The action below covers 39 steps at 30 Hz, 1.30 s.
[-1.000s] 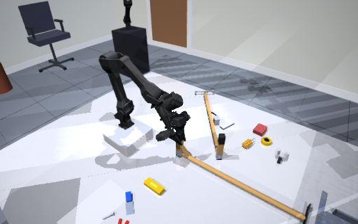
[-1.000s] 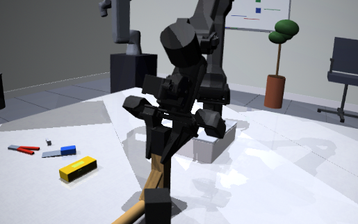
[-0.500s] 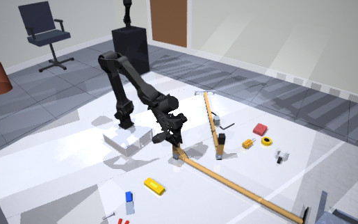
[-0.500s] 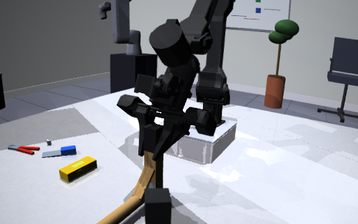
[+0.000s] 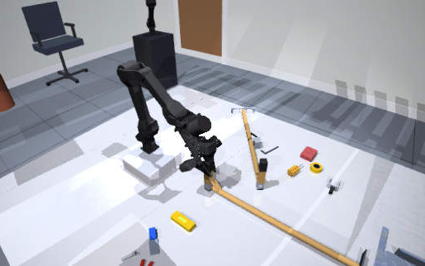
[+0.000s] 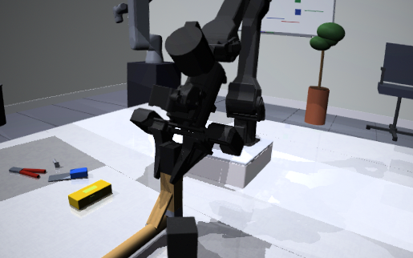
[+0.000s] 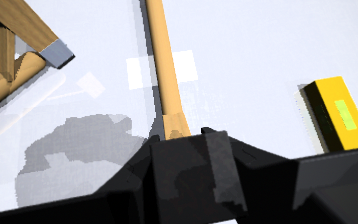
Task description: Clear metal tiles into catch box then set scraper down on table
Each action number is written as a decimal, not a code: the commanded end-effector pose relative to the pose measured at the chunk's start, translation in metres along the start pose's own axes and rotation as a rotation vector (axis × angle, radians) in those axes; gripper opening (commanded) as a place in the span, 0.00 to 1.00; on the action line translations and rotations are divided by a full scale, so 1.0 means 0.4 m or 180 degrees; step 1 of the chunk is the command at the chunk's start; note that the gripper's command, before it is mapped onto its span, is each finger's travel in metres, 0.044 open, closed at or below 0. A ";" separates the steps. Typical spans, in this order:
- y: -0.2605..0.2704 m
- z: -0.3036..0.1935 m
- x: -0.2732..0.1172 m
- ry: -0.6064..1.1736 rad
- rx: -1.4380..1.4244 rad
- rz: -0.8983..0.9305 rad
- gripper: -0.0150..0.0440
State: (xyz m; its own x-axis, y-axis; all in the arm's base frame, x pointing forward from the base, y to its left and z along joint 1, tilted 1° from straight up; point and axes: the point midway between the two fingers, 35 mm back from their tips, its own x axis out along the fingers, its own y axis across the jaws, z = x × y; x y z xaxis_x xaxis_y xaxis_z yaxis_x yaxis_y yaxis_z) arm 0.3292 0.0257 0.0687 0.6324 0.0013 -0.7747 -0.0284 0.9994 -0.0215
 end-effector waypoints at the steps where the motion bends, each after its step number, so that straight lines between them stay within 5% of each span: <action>1: -0.003 0.024 0.008 -0.0035 -0.0002 0.0001 0.25; 39: -0.001 0.132 0.093 -0.0053 0.0014 -0.0011 0.25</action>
State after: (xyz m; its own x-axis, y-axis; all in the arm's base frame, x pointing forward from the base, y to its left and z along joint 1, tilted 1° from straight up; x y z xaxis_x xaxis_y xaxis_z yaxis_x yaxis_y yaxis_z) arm 0.3864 0.0265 0.0698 0.6366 -0.0027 -0.7712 -0.0220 0.9995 -0.0216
